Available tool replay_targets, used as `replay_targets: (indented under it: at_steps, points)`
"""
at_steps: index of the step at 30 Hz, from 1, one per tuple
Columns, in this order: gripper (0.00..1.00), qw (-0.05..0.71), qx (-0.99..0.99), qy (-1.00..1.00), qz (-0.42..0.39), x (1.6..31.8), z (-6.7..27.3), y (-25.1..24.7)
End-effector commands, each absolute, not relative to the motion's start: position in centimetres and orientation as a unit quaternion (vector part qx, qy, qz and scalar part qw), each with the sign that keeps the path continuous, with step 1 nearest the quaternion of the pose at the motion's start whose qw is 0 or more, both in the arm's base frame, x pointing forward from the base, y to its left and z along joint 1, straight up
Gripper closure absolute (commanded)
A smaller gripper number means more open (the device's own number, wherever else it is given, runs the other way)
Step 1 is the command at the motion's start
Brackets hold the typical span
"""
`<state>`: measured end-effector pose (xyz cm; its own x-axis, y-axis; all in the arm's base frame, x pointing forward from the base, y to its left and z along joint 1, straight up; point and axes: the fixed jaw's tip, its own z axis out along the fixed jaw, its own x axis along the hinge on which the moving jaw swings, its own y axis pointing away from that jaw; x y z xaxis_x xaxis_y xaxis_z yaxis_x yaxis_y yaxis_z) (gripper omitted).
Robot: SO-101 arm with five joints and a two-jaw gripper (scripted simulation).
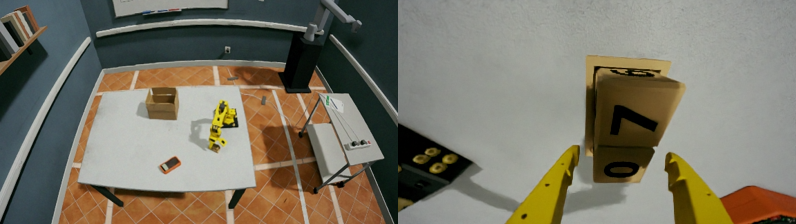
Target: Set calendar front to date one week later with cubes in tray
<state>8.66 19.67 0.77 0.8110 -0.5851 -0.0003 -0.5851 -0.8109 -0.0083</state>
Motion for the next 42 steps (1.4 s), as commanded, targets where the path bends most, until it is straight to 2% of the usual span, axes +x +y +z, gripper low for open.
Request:
replay_targets:
  at_steps: [1, 19, 42]
  points:
    - [0.65, -0.008, -0.948, 0.317, 0.001, 8.68, 0.21, 19.2]
    - [0.68, -0.008, -0.948, 0.317, 0.001, 8.81, 0.21, 19.39]
    - [0.79, -0.008, -0.948, 0.317, 0.001, 9.29, 0.2, 20.03]
